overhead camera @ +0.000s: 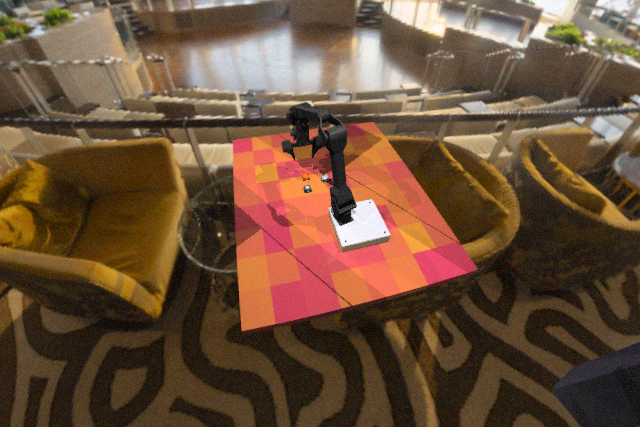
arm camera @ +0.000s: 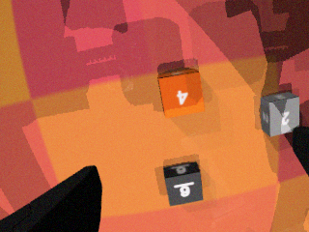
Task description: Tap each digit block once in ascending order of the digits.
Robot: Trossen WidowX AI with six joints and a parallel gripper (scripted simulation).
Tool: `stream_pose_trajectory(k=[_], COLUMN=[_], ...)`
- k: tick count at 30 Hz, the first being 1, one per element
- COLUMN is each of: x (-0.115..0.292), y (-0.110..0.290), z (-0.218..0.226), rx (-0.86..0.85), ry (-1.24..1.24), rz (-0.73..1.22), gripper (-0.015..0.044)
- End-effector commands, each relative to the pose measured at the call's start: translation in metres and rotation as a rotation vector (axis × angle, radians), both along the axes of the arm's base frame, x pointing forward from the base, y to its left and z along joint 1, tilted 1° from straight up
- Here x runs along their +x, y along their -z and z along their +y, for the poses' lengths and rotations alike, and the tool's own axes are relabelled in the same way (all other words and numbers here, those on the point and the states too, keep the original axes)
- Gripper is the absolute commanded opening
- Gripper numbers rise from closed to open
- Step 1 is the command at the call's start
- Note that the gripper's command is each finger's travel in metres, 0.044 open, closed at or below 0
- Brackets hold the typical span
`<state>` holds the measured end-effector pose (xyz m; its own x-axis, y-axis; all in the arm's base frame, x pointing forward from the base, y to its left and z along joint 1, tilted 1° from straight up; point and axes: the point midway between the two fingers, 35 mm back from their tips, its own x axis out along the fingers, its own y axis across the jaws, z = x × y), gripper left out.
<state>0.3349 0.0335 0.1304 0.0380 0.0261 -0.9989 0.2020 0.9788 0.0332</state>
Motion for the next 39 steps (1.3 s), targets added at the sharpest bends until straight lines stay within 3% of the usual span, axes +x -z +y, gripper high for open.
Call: stream_pose_trajectory(k=[1,15,21,26,33,39], x=[0.002,0.001,-0.039,-0.045,-0.043,-0.043], y=[0.000,0.000,0.003,0.004,0.083,0.085], z=[0.000,-0.003,-0.081,-0.089,-0.088,-0.087], rx=[0.000,0.000,-0.008,-0.009,-0.008,-0.008], ry=[-0.008,-0.008,-0.008,-0.008,-0.008,-0.008], rz=[0.000,0.000,0.004,0.004,0.004,0.004], gripper=[0.0400,0.0400,0.0400,0.0400,0.0216,0.0059])
